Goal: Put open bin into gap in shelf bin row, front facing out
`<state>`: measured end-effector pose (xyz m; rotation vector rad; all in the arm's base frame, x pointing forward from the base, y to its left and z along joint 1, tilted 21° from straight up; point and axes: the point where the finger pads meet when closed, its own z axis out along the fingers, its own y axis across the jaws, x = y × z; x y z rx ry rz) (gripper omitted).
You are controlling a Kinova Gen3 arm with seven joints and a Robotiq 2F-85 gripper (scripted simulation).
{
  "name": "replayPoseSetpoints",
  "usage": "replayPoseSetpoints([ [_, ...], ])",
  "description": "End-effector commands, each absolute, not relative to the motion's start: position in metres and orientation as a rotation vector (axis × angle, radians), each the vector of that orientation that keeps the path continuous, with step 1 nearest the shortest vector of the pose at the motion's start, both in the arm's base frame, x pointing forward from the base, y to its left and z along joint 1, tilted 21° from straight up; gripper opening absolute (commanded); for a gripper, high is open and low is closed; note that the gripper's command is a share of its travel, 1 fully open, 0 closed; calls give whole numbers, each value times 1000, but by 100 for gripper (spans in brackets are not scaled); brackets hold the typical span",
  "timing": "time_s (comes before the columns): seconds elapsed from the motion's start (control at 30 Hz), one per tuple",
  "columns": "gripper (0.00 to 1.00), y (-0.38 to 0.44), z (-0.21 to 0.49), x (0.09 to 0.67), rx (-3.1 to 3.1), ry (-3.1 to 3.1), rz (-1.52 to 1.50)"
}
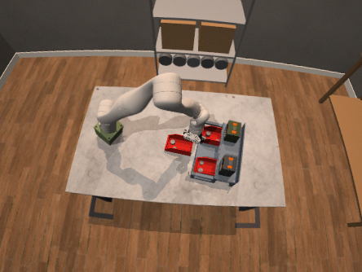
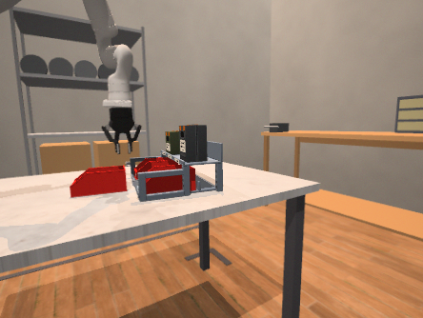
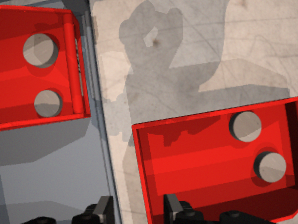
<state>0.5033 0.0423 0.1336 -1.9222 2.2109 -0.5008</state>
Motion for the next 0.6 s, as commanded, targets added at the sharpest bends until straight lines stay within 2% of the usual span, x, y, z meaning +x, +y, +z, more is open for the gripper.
replayPoseSetpoints([
  [0.0,39,40,135,501,-2070,2115,-511],
  [0.57,39,41,135,502,-2070,2109,-516],
])
